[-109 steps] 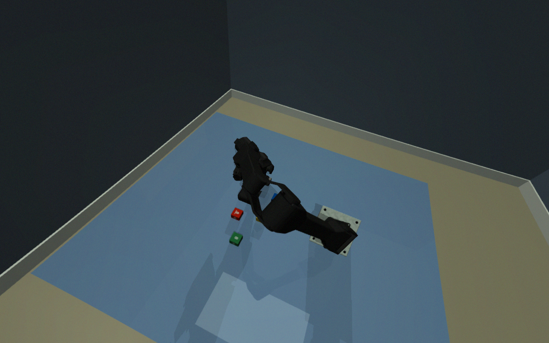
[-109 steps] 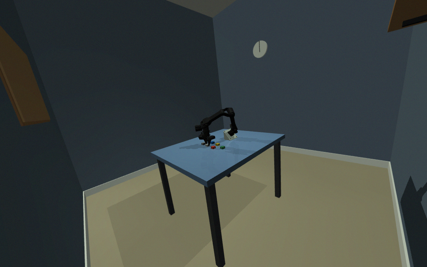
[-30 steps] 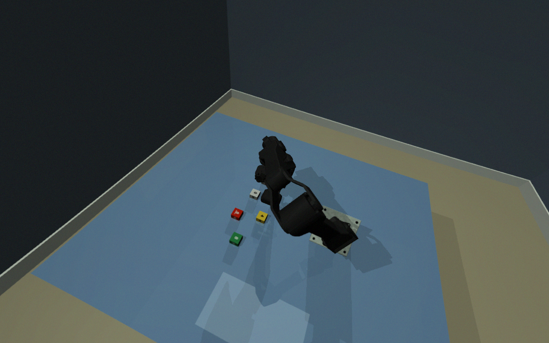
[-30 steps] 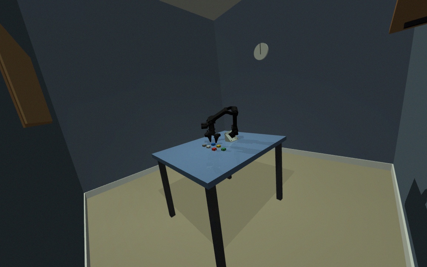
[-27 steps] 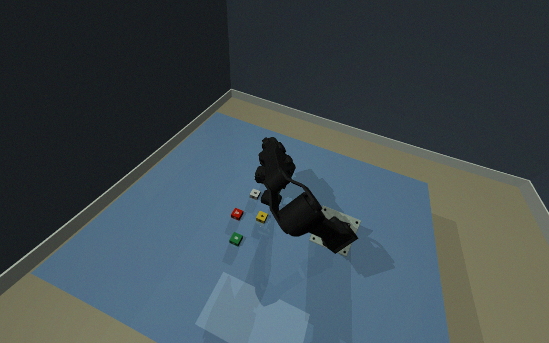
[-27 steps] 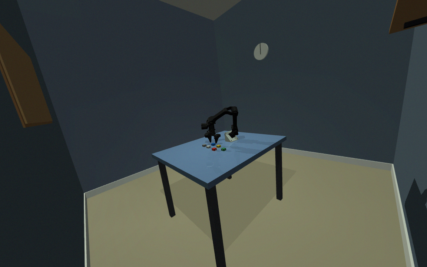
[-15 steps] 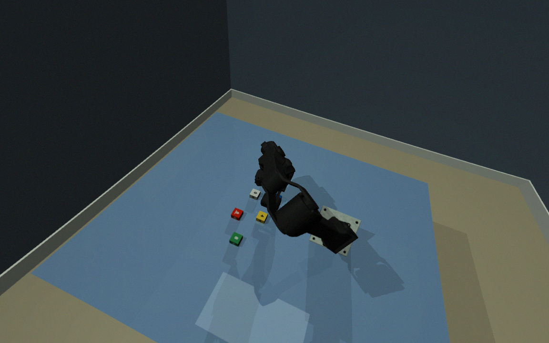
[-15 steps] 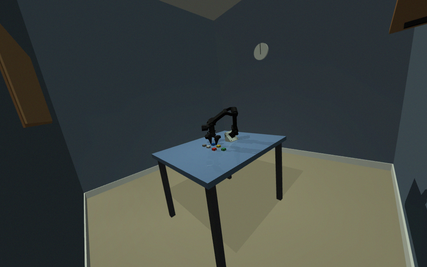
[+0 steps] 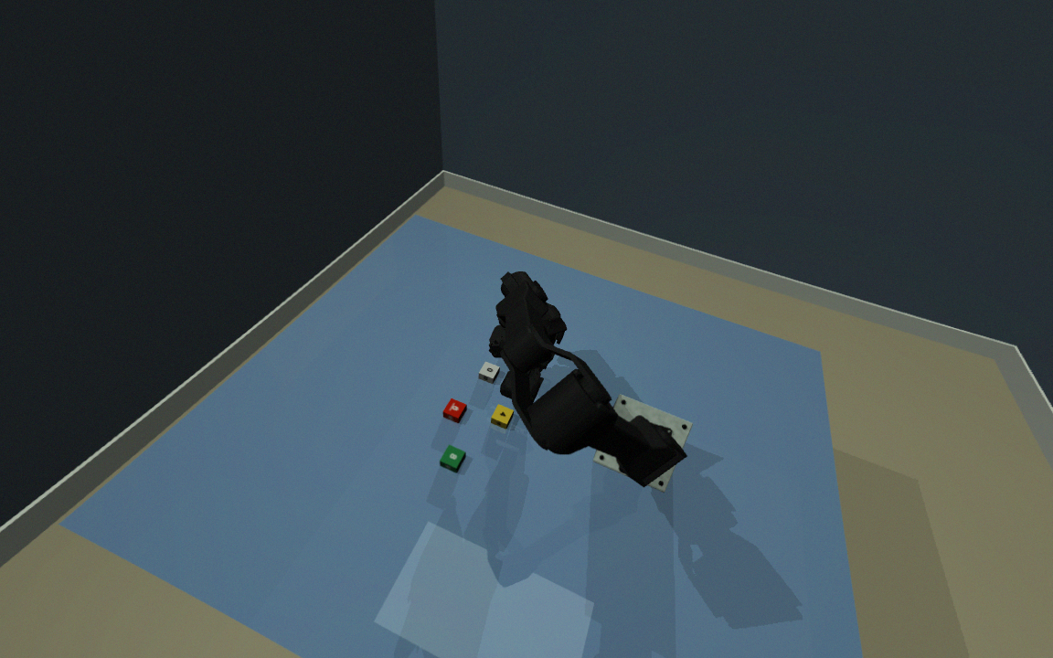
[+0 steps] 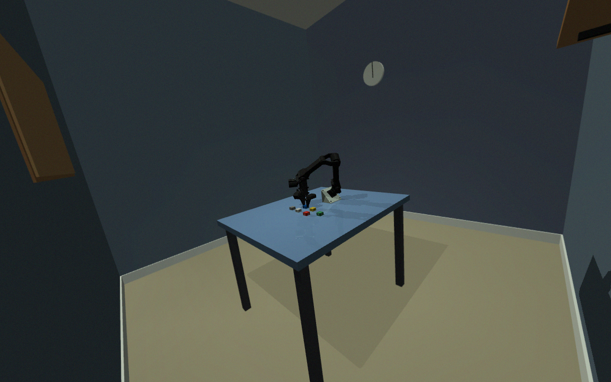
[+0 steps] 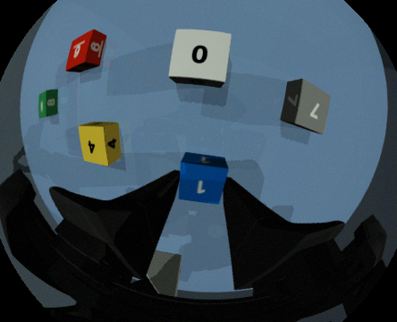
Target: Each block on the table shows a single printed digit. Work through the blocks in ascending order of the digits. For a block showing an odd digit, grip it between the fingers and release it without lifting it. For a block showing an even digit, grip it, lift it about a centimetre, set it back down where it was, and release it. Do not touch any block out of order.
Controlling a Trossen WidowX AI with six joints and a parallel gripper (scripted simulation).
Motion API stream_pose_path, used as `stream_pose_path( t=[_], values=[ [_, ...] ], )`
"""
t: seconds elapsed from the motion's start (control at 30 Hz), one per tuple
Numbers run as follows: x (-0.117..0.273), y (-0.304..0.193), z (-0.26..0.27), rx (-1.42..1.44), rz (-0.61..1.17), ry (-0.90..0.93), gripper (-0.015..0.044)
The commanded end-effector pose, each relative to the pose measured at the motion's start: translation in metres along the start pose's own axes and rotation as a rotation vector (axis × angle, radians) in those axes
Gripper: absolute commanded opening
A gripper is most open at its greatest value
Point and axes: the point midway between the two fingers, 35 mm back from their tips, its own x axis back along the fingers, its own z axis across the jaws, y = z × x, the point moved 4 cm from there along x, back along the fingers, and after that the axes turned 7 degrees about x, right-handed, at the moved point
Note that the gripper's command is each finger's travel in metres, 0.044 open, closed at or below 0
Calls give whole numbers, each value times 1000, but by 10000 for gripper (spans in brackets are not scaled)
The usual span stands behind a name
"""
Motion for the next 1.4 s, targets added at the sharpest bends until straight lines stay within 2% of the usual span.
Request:
stream_pose_path(
  t=[0.0,0.3,0.67,0.73,0.83,0.93,1.0,1.17,1.27,1.37],
  values=[
    [-1,-1,1,-7,-2,5,120],
    [-1,-1,1,-7,-2,5,120],
    [-1,-1,1,-7,-2,5,400],
    [2,-1,0,-7,-2,5,400],
    [32,-1,0,-8,-2,3,400],
    [35,-1,0,-8,-2,4,400],
    [44,0,-1,-8,-2,2,348],
    [108,0,-1,-9,0,0,216],
    [116,-1,-1,-9,0,1,138],
    [116,-1,-1,-9,0,1,120]
  ],
)
